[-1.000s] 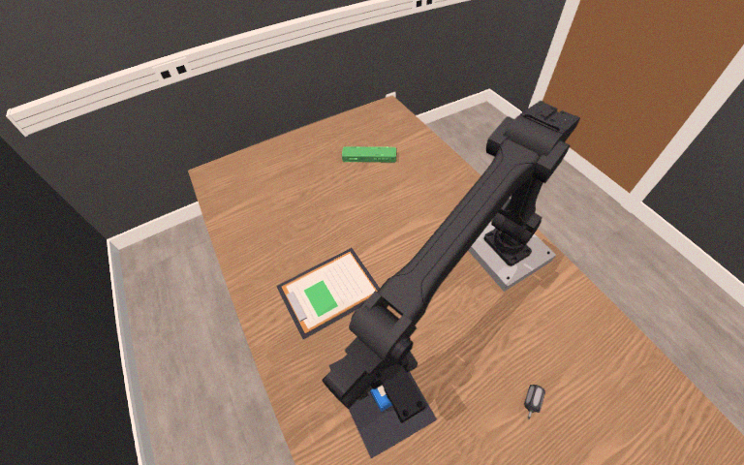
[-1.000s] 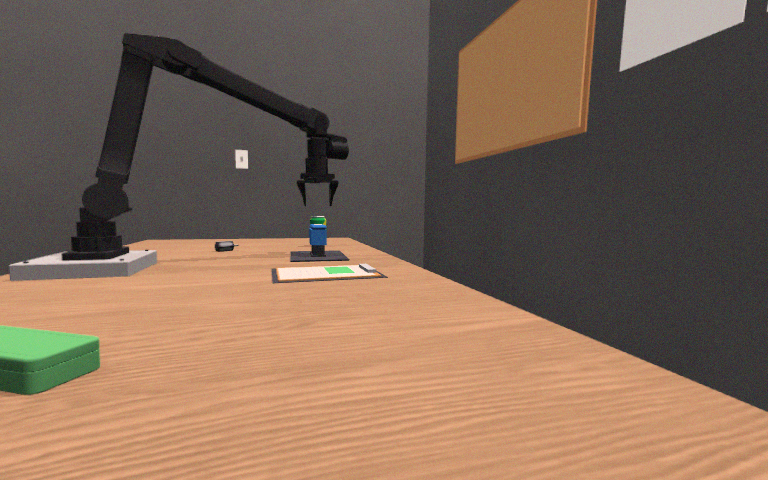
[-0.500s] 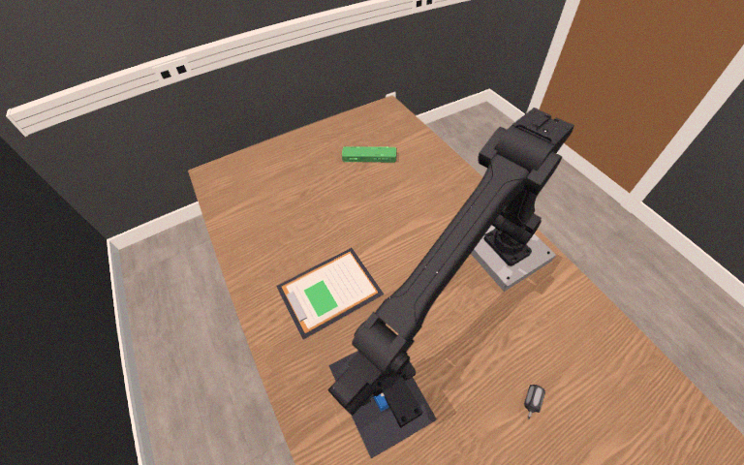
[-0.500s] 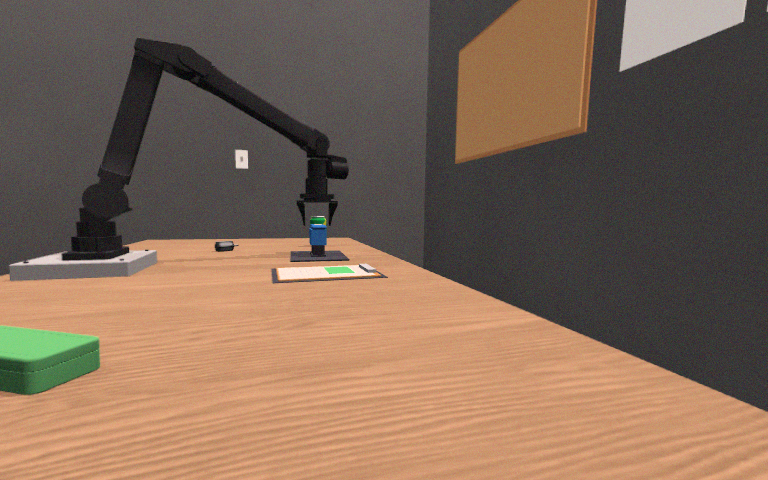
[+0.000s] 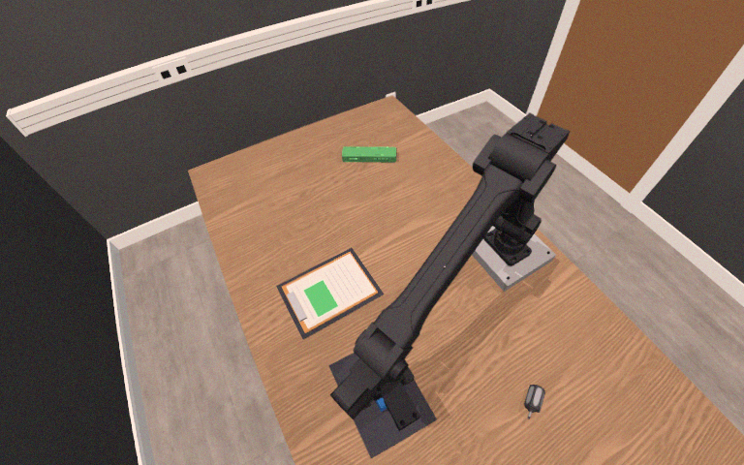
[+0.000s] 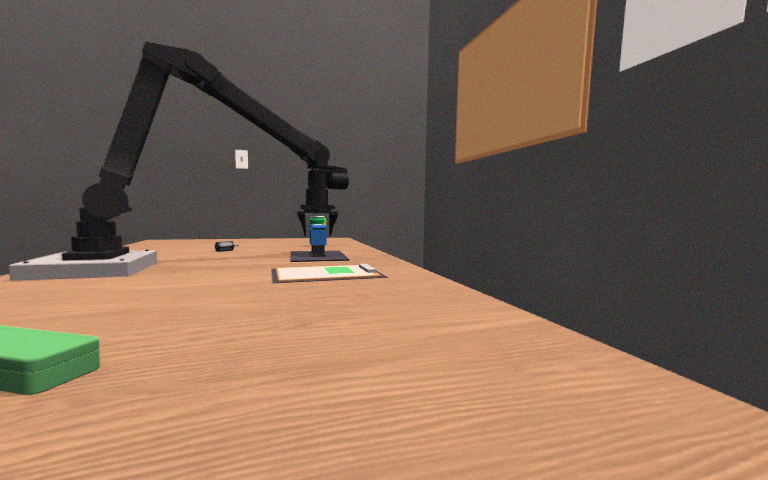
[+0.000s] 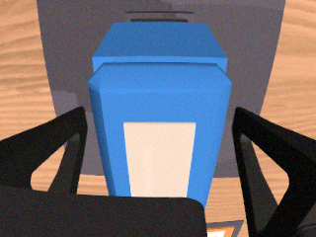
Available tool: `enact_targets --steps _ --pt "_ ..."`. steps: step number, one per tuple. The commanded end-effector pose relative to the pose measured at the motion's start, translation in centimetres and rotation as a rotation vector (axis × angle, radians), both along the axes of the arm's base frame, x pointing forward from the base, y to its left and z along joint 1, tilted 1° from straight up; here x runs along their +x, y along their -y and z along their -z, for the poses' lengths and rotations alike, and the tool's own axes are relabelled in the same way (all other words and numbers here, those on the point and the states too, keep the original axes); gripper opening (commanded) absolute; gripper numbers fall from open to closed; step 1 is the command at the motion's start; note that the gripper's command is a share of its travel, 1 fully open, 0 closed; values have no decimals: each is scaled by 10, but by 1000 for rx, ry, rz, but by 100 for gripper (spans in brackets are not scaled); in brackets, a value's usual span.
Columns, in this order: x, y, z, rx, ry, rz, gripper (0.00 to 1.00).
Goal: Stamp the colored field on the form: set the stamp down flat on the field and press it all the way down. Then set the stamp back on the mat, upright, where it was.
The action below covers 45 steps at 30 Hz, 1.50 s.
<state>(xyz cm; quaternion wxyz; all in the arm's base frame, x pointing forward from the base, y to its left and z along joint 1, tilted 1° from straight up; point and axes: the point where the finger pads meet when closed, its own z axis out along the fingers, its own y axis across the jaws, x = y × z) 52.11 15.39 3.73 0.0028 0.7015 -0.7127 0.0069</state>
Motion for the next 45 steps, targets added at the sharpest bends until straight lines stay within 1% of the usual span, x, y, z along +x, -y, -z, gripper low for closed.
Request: enact_targets --steps 1,10,11,45 --pt "5 5 9 -2 -1 21 82" --pt "5 5 9 -2 -2 21 82" --pt "5 5 9 -2 -2 21 29" --pt "4 5 9 -2 -3 20 29"
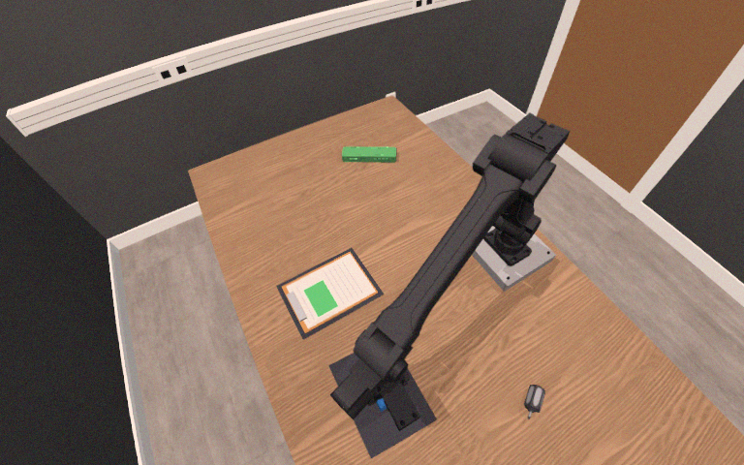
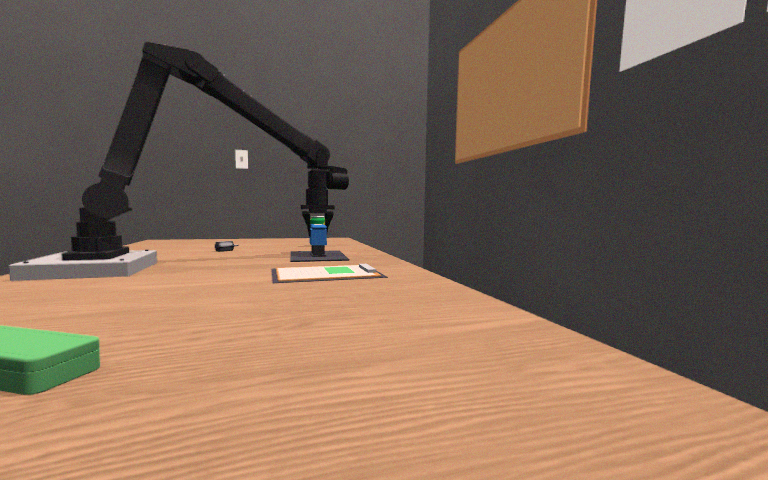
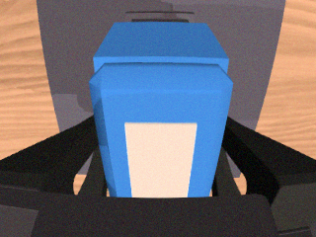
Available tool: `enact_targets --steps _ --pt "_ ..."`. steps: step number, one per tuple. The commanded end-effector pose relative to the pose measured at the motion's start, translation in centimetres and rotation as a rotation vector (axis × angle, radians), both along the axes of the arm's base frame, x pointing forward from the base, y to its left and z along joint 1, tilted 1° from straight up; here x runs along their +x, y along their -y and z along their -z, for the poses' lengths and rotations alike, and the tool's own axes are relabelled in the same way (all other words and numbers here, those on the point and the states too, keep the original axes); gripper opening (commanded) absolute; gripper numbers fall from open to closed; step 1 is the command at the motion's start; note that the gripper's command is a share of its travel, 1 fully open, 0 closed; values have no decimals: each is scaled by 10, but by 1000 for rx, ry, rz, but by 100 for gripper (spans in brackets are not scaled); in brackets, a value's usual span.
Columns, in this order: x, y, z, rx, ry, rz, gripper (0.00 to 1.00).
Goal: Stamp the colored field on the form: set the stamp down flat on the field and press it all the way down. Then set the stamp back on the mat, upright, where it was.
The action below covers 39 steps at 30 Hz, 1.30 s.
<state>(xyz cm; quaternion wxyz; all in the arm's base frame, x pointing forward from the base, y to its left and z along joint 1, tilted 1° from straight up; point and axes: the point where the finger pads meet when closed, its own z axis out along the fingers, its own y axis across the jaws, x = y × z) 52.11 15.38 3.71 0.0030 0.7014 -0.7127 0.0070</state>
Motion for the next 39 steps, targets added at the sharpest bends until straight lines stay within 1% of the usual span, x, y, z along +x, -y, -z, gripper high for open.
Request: enact_targets --steps 1,10,12,13,14,15,20,22,25,26,27,28,30,32,34,36,37,39 --pt "4 5 9 -2 -3 20 29" --pt "4 5 9 -2 -3 20 29" --pt "6 5 6 -2 -3 20 29" --pt "9 4 -4 0 5 20 29" --pt "18 1 -24 12 43 20 29" --pt "22 -1 -39 19 67 20 29" --pt "21 -2 -62 19 68 20 29" --pt "21 -2 -62 19 68 20 29" --pt "20 -2 -71 20 68 20 29" --pt "20 -3 -70 18 63 20 29" --pt "19 -2 -56 10 37 19 29" --pt "18 -2 -50 7 26 19 29" --pt "1 3 -33 -7 -17 19 29" --pt "1 3 -34 -6 -16 19 29" --pt "3 2 -41 -1 0 19 29" --pt "7 9 -43 -1 3 4 29" --pt "14 16 -46 1 10 3 29" --pt "14 16 -46 1 10 3 29"
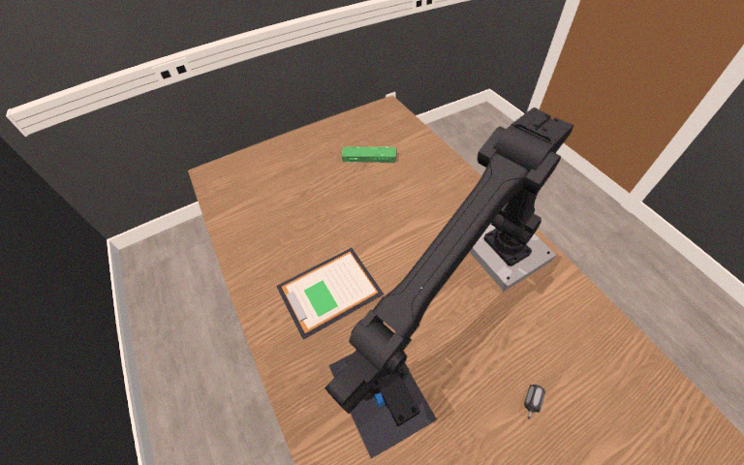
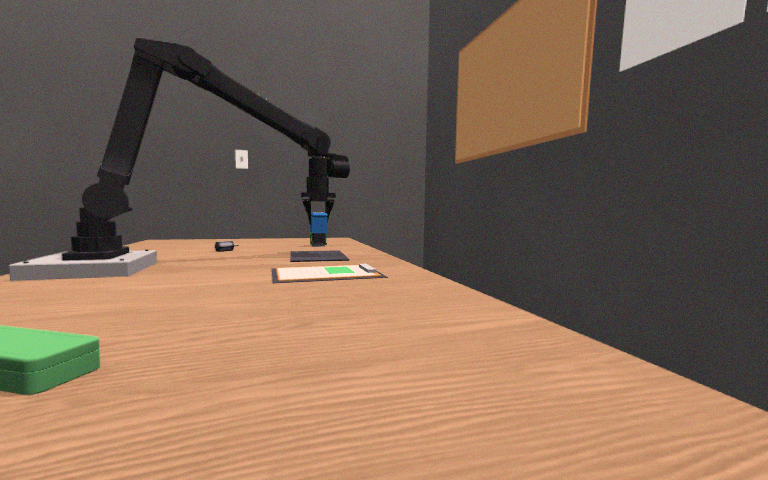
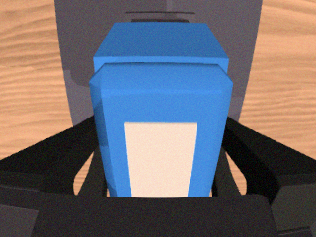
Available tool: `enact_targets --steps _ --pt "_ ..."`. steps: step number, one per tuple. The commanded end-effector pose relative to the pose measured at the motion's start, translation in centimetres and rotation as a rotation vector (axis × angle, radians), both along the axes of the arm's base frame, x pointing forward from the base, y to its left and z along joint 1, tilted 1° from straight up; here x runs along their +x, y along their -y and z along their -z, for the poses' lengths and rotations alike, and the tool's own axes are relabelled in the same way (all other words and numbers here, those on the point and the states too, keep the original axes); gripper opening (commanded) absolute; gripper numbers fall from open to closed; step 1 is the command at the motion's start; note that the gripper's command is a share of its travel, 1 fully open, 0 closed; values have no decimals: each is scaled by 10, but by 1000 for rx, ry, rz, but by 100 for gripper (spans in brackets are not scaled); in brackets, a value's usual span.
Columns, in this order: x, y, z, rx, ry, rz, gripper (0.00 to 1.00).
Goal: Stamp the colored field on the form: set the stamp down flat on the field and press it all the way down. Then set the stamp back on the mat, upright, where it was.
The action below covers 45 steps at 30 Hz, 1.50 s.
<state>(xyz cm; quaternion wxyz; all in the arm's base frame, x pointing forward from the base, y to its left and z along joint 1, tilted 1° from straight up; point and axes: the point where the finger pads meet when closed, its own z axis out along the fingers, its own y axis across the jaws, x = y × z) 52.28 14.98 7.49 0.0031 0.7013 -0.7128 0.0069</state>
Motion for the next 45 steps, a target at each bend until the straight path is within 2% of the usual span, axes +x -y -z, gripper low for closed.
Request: enact_targets --steps 1,2,4,5,6,7,8,9,12,13,15,17,18,26,28,45 --pt "25 24 -13 5 26 0 29" --pt "31 43 -13 4 27 -3 29" --pt "41 98 -14 1 27 -11 29" --pt "41 98 -14 1 27 -11 29" --pt "44 131 -15 -1 27 -16 29" --pt "44 131 -15 0 27 -16 29" --pt "46 165 -16 -1 27 -21 29" --pt "46 165 -16 0 27 -21 29" --pt "40 254 -18 -4 27 -34 29" --pt "37 275 -19 -6 27 -37 29" --pt "32 298 -19 -7 27 -41 29" --pt "32 298 -19 -7 27 -41 29" --pt "35 289 -19 -7 27 -64 29" --pt "35 290 -19 -9 26 -64 29" --pt "31 302 -19 -11 26 -41 29" --pt "36 293 -19 -11 26 -55 29"
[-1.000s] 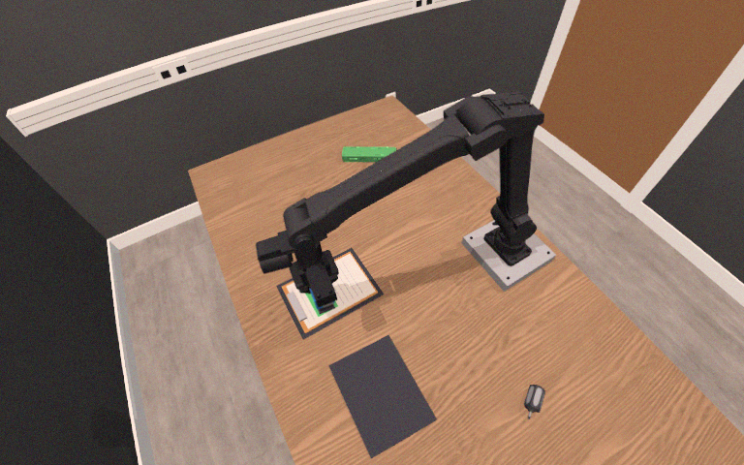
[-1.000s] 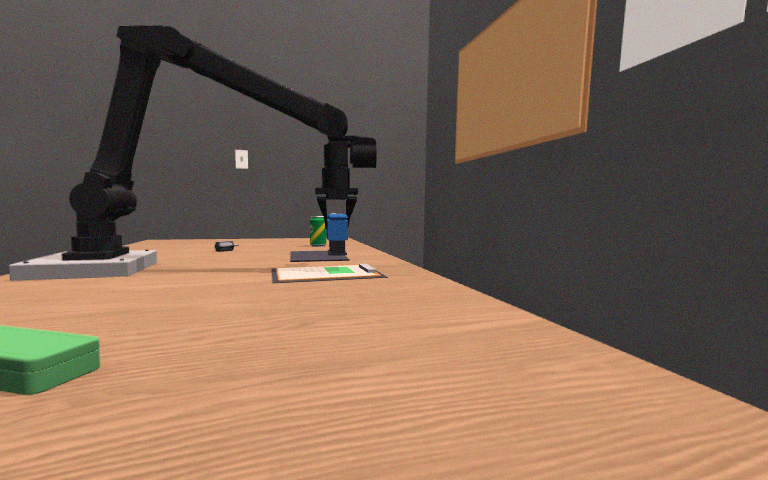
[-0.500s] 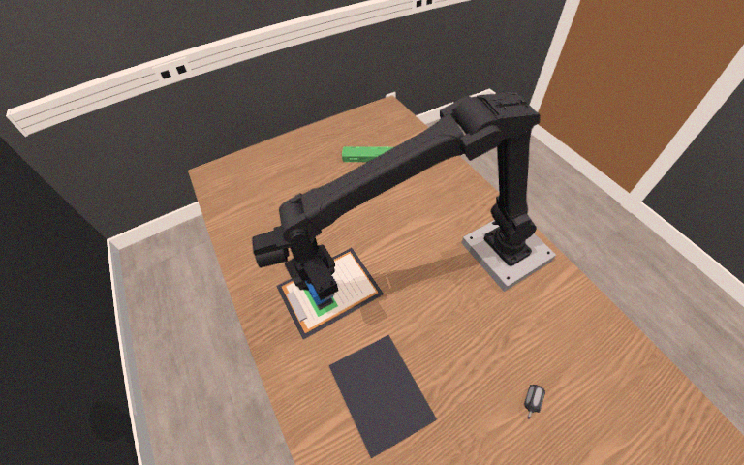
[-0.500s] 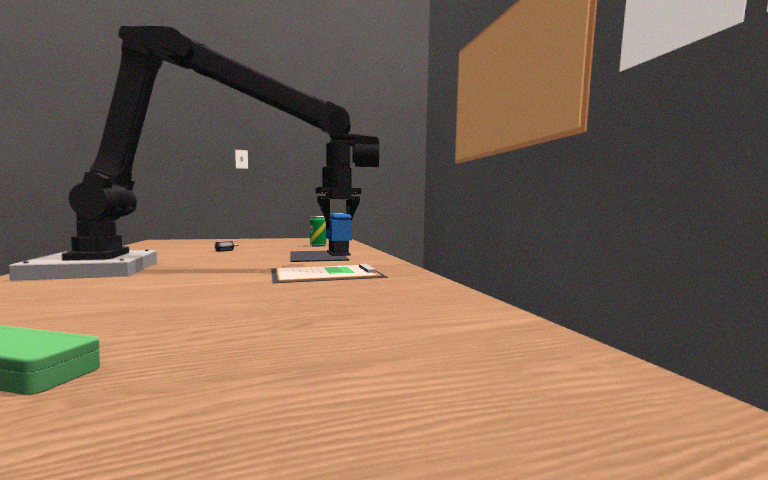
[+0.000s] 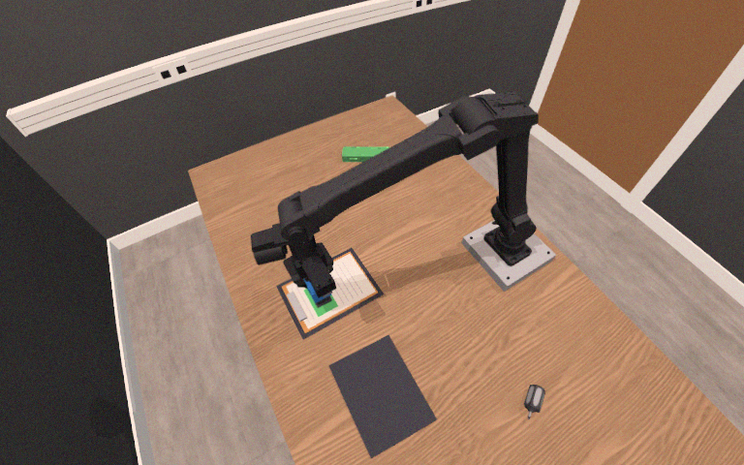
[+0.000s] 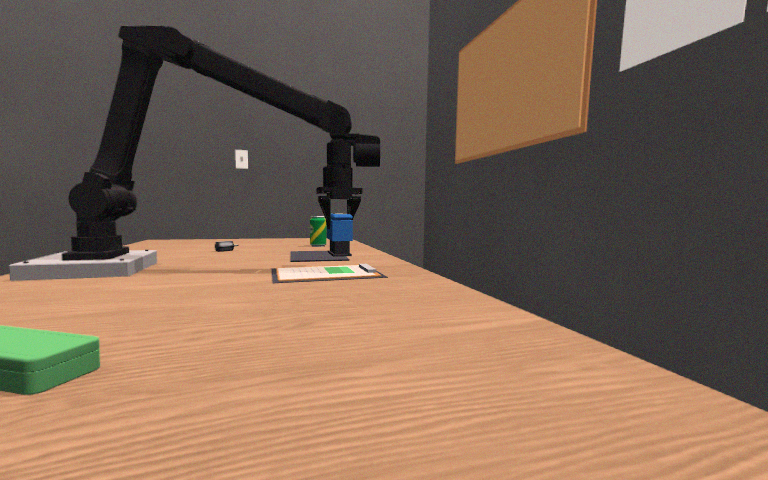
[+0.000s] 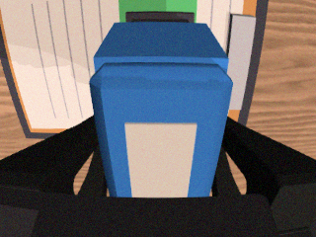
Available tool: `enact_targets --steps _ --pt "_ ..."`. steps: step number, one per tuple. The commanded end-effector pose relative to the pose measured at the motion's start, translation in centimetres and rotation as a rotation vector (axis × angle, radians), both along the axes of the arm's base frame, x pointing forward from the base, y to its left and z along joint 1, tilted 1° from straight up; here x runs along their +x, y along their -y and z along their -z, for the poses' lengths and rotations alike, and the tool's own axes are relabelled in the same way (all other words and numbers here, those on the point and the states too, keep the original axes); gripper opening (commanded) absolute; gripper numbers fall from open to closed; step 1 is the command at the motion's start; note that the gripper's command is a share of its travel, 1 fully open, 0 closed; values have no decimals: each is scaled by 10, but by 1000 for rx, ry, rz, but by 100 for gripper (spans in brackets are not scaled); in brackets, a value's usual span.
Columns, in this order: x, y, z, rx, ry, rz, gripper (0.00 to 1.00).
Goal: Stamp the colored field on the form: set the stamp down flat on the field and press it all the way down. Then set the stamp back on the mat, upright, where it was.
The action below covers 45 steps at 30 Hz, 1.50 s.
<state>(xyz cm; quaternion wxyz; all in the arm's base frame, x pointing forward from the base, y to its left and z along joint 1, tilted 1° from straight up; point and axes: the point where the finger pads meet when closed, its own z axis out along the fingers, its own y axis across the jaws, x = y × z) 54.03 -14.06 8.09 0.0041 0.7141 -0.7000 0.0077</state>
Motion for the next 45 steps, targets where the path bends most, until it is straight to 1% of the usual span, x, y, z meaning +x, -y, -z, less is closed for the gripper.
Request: enact_targets --steps 1,4,6,8,21,23,24,26,27,29,32,40,45 --pt "17 2 -11 -6 22 -19 29" --pt "10 1 1 -3 10 -19 29" --pt "10 1 1 -3 10 -19 29" --pt "3 -1 13 1 -6 -18 29" --pt "0 3 42 1 -6 -13 29" --pt "0 3 42 1 -6 -13 29" --pt "15 6 24 -11 38 -13 29" --pt "6 5 30 -7 25 -13 29" --pt "3 4 36 -4 12 -12 29" --pt "1 3 41 -2 4 -12 29" --pt "4 4 38 -2 7 -12 29" --pt "4 4 38 -2 7 -12 29" --pt "-1 7 44 -1 0 -7 29"
